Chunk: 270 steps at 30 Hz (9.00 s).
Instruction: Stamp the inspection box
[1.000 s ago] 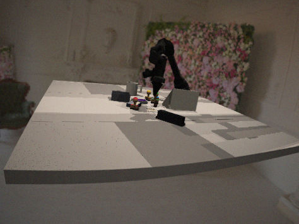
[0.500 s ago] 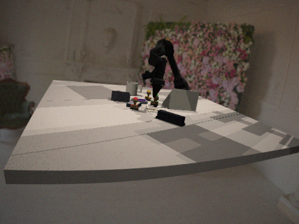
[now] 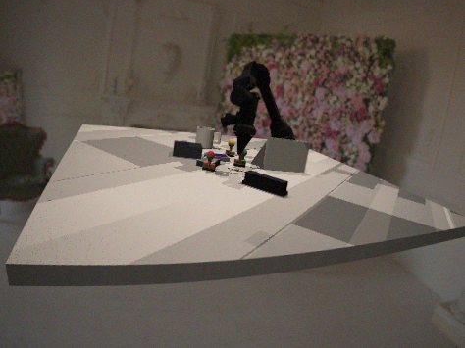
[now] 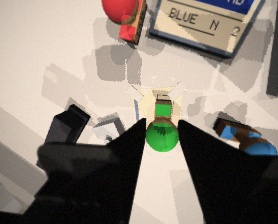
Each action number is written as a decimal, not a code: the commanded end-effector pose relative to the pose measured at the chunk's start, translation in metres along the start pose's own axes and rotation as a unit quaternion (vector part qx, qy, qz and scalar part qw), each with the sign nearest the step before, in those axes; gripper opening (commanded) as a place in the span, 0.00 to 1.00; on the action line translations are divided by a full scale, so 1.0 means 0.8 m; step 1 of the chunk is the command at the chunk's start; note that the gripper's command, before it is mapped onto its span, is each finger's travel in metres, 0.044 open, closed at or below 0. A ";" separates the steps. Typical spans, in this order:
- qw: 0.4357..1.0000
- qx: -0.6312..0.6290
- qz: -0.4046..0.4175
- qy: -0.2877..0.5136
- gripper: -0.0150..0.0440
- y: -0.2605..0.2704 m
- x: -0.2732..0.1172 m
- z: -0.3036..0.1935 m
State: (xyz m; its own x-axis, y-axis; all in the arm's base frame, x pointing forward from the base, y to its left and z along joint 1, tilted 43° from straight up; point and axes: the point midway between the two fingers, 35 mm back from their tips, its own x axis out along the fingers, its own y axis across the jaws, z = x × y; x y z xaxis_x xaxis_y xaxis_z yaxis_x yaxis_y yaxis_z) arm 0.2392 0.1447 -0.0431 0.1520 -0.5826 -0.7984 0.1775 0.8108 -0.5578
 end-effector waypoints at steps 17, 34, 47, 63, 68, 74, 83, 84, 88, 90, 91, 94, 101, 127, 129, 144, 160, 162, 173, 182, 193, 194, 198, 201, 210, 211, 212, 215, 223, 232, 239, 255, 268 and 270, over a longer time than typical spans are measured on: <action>1.000 -0.003 -0.003 -0.002 0.25 -0.005 0.016 -0.003; 1.000 -0.003 -0.003 -0.002 0.25 -0.005 0.019 -0.003; 1.000 -0.003 -0.003 -0.002 0.25 -0.005 0.021 -0.003; 1.000 -0.003 -0.003 -0.002 0.25 -0.005 0.023 -0.003; 1.000 -0.003 -0.003 -0.002 0.25 -0.005 0.023 -0.003; 1.000 -0.003 -0.003 -0.002 0.25 -0.006 0.024 -0.003; 1.000 -0.003 -0.003 -0.002 0.25 -0.006 0.024 -0.003; 1.000 -0.003 -0.003 -0.002 0.25 -0.006 0.024 -0.003; 1.000 -0.003 -0.003 -0.002 0.25 -0.006 0.024 -0.003; 1.000 -0.003 -0.003 -0.002 0.25 -0.006 0.025 -0.003; 1.000 -0.003 -0.003 -0.002 0.25 -0.006 0.025 -0.003; 1.000 -0.003 -0.003 -0.002 0.25 -0.006 0.025 -0.003; 1.000 -0.003 -0.003 -0.002 0.25 -0.006 0.025 -0.003; 1.000 -0.003 -0.003 -0.002 0.25 -0.005 0.021 -0.003; 1.000 -0.003 -0.003 -0.002 0.25 -0.005 0.019 -0.003; 1.000 -0.003 -0.003 -0.002 0.25 -0.004 0.010 -0.002; 1.000 -0.003 -0.002 -0.002 0.25 0.001 -0.016 0.001; 1.000 -0.003 -0.002 -0.002 0.25 0.002 -0.020 0.001; 1.000 -0.003 -0.002 -0.001 0.25 0.005 -0.042 0.002; 1.000 -0.003 -0.002 -0.001 0.25 0.006 -0.061 0.002; 1.000 -0.004 0.005 0.001 0.25 -0.015 -0.072 0.046; 1.000 -0.005 0.007 0.001 0.25 -0.019 -0.073 0.053; 1.000 -0.005 0.010 0.002 0.25 -0.040 -0.076 0.084; 1.000 -0.005 0.011 0.001 0.25 -0.058 -0.078 0.106; 1.000 -0.003 0.010 -0.001 0.25 -0.123 -0.081 0.165; 1.000 -0.003 0.009 -0.002 0.25 -0.131 -0.082 0.171; 1.000 -0.003 0.008 -0.002 0.25 -0.140 -0.082 0.177; 1.000 -0.002 0.005 -0.003 0.25 -0.166 -0.082 0.192; 1.000 0.001 -0.008 -0.006 0.25 -0.236 -0.083 0.223; 1.000 0.001 -0.008 -0.006 0.25 -0.238 -0.076 0.224; 1.000 0.001 -0.008 -0.006 0.25 -0.239 -0.062 0.225; 1.000 0.001 -0.008 -0.006 0.25 -0.244 -0.030 0.223; 1.000 0.001 -0.009 -0.006 0.25 -0.248 -0.004 0.220; 1.000 0.001 -0.009 -0.007 0.25 -0.249 0.000 0.220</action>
State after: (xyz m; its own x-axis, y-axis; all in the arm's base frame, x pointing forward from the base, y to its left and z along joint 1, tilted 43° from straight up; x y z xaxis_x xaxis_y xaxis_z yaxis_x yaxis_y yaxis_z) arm 0.3755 -0.0224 0.1104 0.1609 -0.5938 -0.7883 0.1853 0.8027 -0.5668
